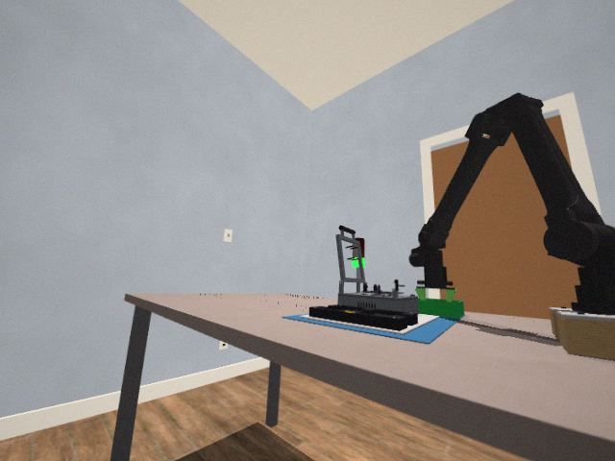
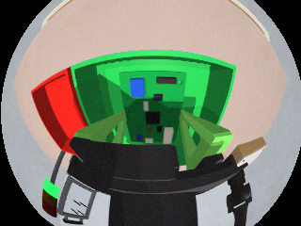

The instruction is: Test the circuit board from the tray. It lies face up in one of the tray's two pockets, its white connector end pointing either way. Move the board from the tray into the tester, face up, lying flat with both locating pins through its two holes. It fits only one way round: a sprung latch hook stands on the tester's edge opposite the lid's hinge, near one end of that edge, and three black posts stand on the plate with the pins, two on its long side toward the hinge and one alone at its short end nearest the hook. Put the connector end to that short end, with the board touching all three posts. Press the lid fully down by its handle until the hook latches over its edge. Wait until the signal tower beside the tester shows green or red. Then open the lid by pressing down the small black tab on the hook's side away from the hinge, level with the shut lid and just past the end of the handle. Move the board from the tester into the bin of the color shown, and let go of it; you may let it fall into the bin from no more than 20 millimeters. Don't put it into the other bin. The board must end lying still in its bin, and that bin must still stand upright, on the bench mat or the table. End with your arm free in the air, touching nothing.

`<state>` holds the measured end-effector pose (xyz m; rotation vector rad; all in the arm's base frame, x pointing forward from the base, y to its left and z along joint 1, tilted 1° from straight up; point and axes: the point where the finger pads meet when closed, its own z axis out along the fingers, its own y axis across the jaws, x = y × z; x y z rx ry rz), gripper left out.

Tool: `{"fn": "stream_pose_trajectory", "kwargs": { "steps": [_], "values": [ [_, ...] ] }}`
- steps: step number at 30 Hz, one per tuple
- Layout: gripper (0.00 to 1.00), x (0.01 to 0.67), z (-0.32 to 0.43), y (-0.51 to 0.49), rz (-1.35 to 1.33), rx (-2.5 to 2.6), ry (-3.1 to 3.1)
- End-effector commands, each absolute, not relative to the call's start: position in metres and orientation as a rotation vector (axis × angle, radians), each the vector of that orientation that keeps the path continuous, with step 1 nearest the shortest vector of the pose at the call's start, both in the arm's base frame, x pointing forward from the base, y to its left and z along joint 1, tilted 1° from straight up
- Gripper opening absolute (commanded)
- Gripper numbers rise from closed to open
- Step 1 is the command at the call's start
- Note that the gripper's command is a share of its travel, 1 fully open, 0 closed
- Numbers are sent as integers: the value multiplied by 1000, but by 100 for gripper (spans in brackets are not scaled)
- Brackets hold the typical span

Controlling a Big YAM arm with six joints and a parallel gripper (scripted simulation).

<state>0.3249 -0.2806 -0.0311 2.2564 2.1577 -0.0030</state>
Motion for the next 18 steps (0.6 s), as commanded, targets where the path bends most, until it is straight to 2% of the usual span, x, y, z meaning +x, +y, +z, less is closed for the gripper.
{"fn": "stream_pose_trajectory", "kwargs": {
  "steps": [1, 18],
  "values": [
    [72, 331, -31, -279, 1, 2230, 2161],
    [72, 331, -33, -279, 1, 2230, 2161]
  ]
}}
